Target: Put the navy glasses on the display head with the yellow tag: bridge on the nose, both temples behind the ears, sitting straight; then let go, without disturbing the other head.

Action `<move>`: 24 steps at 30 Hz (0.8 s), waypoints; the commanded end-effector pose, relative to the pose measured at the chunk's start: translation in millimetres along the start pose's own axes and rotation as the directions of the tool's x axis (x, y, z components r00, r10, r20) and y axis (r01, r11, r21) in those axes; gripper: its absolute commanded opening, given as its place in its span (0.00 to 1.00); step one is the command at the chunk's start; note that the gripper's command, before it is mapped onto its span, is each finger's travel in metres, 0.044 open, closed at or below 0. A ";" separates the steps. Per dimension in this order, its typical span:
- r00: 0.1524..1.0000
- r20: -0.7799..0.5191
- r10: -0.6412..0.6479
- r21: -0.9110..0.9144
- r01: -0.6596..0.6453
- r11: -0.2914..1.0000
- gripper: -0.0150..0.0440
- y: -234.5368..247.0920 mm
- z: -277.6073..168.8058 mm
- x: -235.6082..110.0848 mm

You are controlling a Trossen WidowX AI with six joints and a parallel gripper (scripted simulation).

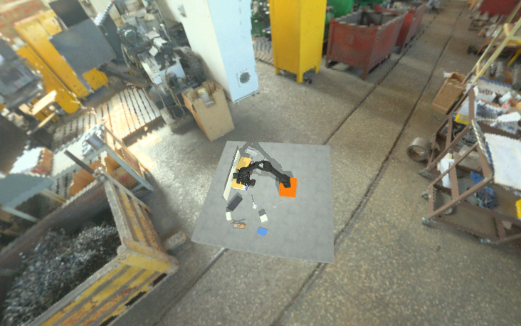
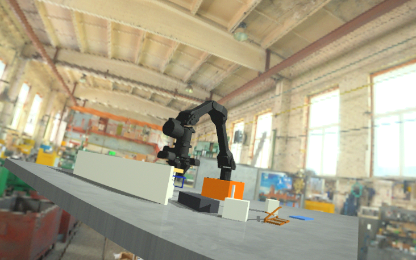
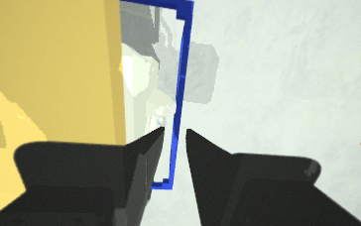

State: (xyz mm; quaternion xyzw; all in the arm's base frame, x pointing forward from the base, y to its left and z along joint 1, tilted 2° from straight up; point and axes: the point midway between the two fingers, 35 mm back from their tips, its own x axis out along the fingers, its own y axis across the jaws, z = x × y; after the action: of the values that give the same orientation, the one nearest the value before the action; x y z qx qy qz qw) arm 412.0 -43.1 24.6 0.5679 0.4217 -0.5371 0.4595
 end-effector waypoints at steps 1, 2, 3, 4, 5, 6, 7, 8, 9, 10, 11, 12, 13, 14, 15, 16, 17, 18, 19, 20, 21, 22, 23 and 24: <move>1.000 0.000 0.000 0.000 0.000 1.000 0.44 0.1 0.0 -0.1; 1.000 0.000 0.001 0.000 -0.001 1.000 0.44 0.0 -0.2 -2.5; 1.000 -0.001 0.001 -0.001 -0.001 1.000 0.44 -0.2 -0.6 -7.9; 1.000 -0.003 0.002 -0.002 -0.002 1.000 0.44 -0.5 -1.0 -14.1; 1.000 -0.004 0.003 -0.002 -0.003 1.000 0.44 -1.0 -1.5 -21.6; 1.000 -0.006 0.004 -0.003 -0.004 1.000 0.44 -1.6 -2.0 -28.6; 1.000 -0.006 0.005 -0.003 -0.005 1.000 0.44 -1.9 -2.2 -31.1; 1.000 -0.006 0.005 -0.003 -0.005 1.000 0.44 -1.9 -2.2 -31.1; 1.000 -0.006 0.005 -0.003 -0.005 1.000 0.44 -1.9 -2.2 -31.1; 1.000 -0.006 0.005 -0.003 -0.005 1.000 0.44 -1.9 -2.2 -31.1; 1.000 -0.006 0.005 -0.003 -0.005 1.000 0.44 -1.9 -2.2 -31.1; 1.000 -0.006 0.005 -0.003 -0.005 1.000 0.44 -3.3 -2.2 -31.5; 1.000 -0.006 0.004 -0.003 -0.004 1.000 0.44 -5.9 -2.2 -32.1; 1.000 -0.006 0.004 -0.003 -0.004 1.000 0.44 -9.7 -2.2 -33.0; 1.000 -0.006 0.004 -0.003 -0.004 1.000 0.44 -15.1 -2.3 -34.2; 1.000 -0.006 0.003 -0.003 -0.003 1.000 0.44 -20.8 -2.3 -35.3; 1.000 -0.006 0.003 -0.003 -0.003 1.000 0.44 -27.1 -2.2 -36.5; 1.000 -0.006 0.002 -0.003 -0.002 1.000 0.44 -33.4 -2.1 -37.4; 1.000 -0.006 0.002 -0.003 -0.002 1.000 0.44 -37.6 -2.1 -38.0; 1.000 -0.006 0.002 -0.003 -0.002 1.000 0.44 -39.0 -2.0 -38.2; 1.000 -0.006 0.002 -0.003 -0.002 1.000 0.44 -39.0 -2.0 -38.2; 1.000 -0.006 0.001 -0.003 -0.001 1.000 0.44 -40.6 -2.0 -39.0; 1.000 -0.006 0.001 -0.003 -0.001 1.000 0.44 -44.0 -2.0 -40.8; 1.000 -0.006 0.001 -0.003 -0.001 1.000 0.44 -48.0 -2.0 -42.8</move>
State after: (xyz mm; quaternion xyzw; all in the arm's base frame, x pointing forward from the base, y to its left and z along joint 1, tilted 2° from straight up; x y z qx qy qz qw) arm 371.2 -32.4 61.0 0.5670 0.4235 -0.5344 0.4621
